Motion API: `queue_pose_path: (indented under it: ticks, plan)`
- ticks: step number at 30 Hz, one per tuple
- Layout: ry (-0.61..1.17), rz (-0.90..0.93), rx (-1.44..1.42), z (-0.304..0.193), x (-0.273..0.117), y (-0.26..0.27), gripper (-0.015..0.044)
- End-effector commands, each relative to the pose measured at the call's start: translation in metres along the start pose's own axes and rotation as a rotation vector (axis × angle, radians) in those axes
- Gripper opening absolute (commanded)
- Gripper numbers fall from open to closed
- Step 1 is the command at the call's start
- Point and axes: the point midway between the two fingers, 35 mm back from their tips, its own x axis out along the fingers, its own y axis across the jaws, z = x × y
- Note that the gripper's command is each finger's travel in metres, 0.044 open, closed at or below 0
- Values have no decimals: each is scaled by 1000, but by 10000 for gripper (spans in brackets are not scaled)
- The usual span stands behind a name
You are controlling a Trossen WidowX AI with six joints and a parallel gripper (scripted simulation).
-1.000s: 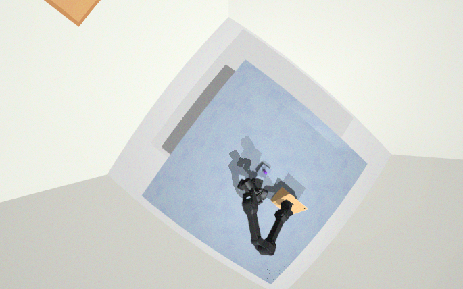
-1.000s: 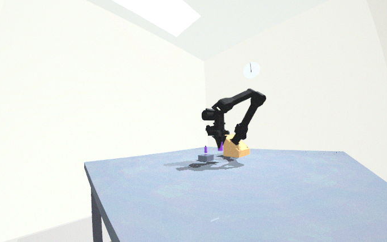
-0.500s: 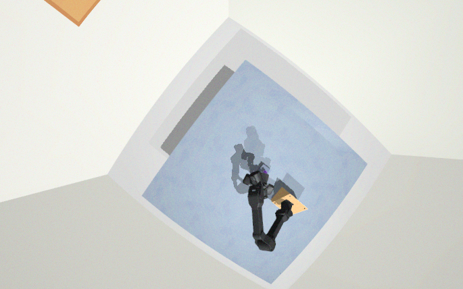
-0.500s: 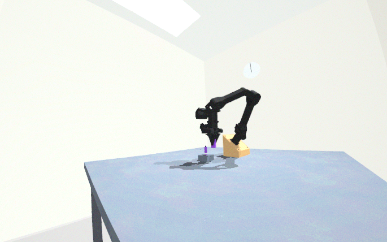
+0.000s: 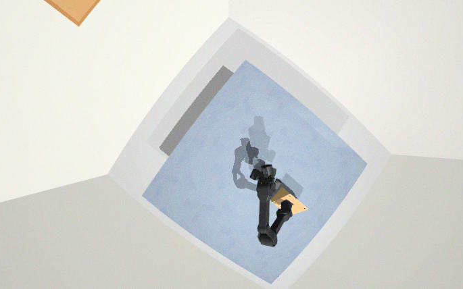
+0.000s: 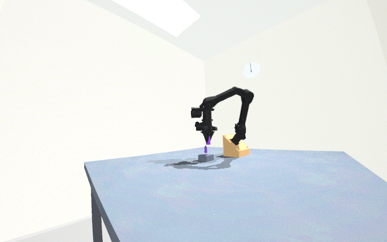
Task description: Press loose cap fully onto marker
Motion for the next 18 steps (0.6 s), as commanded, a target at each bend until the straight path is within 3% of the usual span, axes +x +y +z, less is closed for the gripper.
queue_pose_path:
  ticks: [1,18]
  plan:
    - [1,2,-3,14,-6,-7,0]
    - [13,8,-4,29,-3,-17,0]
